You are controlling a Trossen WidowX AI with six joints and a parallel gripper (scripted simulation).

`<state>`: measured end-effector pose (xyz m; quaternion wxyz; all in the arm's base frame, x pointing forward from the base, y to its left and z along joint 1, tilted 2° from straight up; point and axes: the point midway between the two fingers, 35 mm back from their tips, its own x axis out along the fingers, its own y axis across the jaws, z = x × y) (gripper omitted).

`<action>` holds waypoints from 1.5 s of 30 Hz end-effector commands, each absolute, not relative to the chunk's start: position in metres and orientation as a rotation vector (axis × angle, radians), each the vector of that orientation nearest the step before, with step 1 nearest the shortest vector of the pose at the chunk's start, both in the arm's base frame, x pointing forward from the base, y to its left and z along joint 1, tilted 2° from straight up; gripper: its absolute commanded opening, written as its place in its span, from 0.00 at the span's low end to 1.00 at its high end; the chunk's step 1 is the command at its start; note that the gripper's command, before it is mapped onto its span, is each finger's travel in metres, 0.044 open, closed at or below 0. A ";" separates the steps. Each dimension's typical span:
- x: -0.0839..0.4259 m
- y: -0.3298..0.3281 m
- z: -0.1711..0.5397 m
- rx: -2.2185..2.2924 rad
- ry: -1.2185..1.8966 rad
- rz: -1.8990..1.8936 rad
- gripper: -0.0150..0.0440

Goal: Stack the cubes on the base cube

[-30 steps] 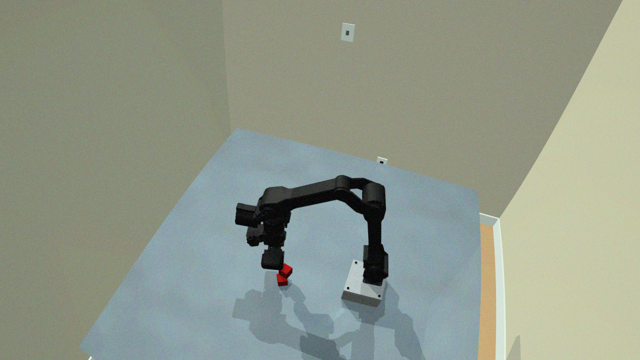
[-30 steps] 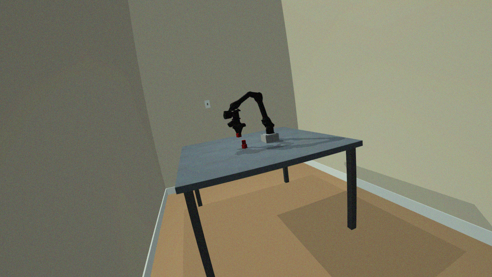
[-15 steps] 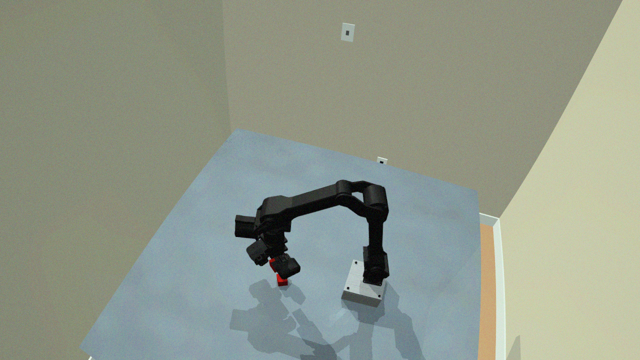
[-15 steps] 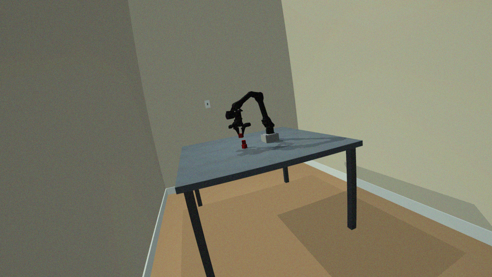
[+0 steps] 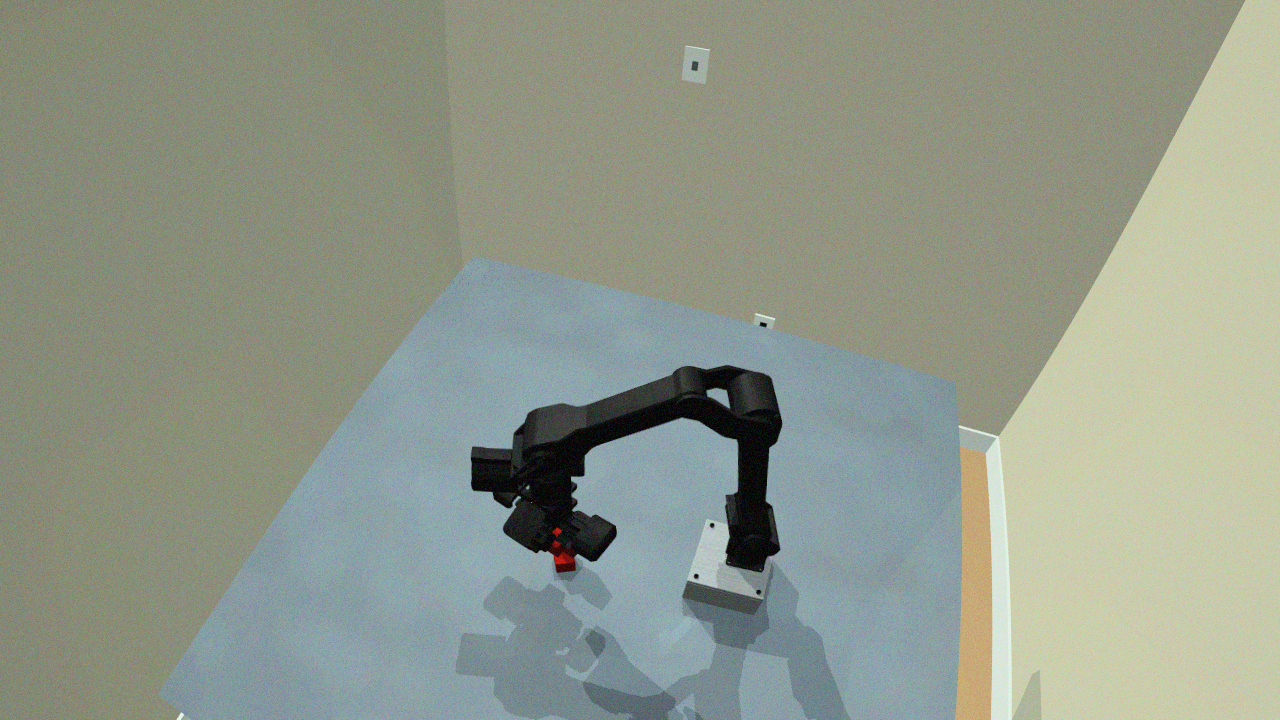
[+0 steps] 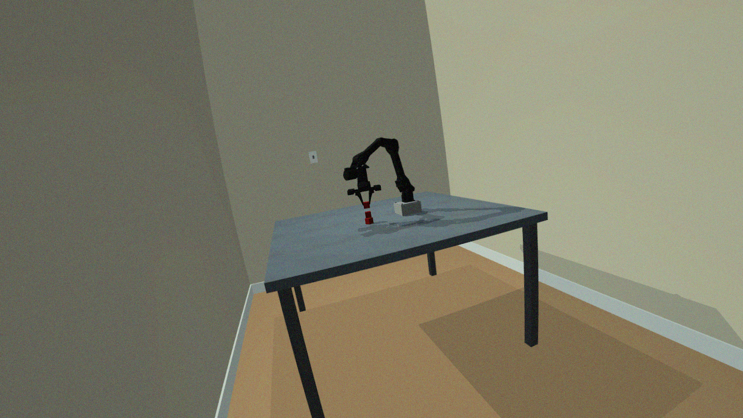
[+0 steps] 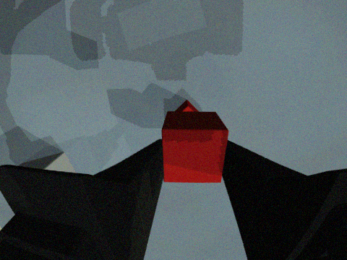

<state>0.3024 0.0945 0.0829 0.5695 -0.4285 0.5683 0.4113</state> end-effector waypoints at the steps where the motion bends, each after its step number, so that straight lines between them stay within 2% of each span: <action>1: 0.302 0.095 0.081 -1.016 1.324 0.981 0.43; 11: 0.301 0.093 0.053 -0.995 1.321 0.983 0.43; 45: 0.303 0.093 0.021 -1.019 1.324 0.983 0.43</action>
